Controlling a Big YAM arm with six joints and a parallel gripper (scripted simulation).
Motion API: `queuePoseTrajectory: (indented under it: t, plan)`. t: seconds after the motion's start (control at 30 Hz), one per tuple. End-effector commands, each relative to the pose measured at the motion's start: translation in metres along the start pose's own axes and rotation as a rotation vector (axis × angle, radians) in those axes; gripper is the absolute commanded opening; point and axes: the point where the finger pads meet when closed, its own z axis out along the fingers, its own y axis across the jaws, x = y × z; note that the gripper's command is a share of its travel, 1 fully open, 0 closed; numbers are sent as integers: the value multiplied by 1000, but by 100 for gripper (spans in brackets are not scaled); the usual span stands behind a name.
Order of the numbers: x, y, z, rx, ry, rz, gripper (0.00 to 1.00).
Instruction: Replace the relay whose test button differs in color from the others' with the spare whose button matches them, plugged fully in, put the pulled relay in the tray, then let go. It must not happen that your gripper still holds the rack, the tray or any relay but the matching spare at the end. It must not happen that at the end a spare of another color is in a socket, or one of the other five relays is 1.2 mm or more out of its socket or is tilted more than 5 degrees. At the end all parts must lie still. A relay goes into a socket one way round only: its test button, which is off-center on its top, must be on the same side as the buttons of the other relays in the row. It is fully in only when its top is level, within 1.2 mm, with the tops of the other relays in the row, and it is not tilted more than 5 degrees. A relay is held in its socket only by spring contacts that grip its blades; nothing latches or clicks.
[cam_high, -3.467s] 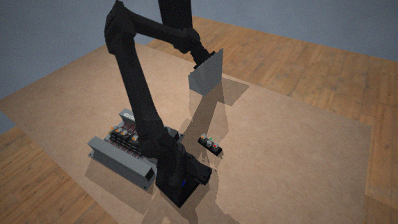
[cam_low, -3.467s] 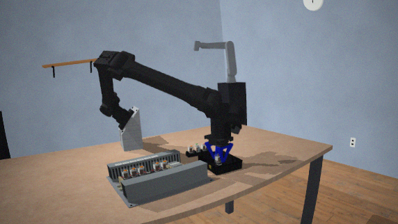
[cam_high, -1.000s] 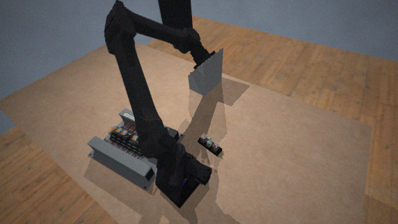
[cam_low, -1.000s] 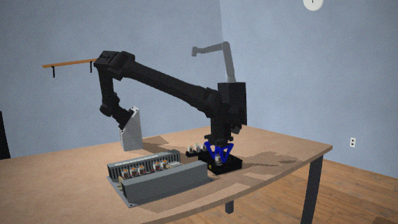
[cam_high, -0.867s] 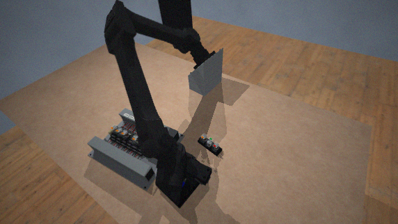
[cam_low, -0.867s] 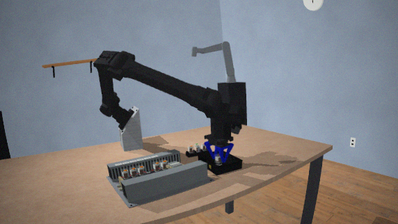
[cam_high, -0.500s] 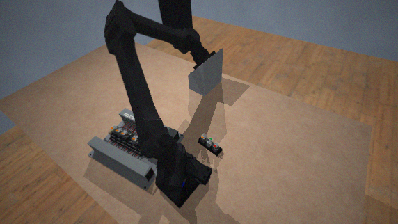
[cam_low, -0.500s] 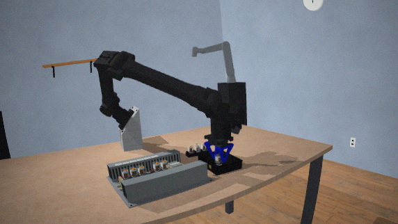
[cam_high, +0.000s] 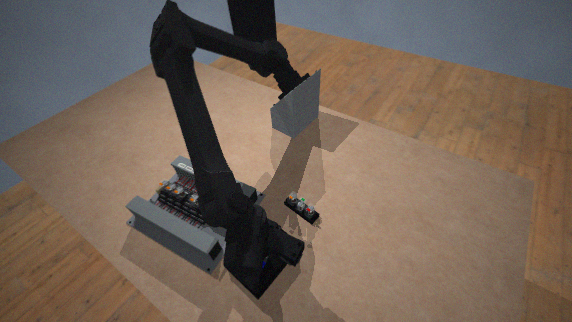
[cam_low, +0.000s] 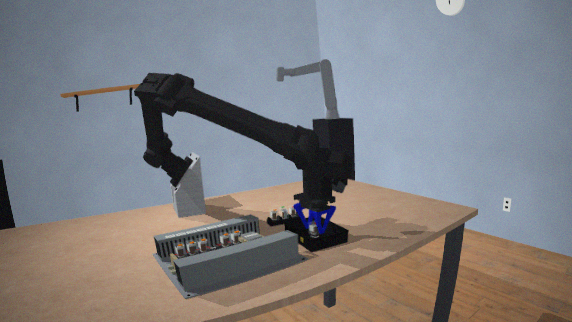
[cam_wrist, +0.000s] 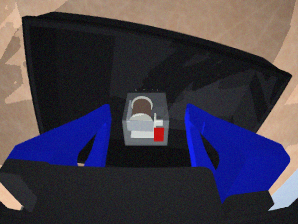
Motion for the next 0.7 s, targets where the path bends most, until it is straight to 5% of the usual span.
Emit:
queuePoseTrajectory:
  t: [0.0,0.67]
  plan:
    - [-1,-15,-30,48,-10,17,59]
    - [-2,-20,-40,54,-16,23,59]
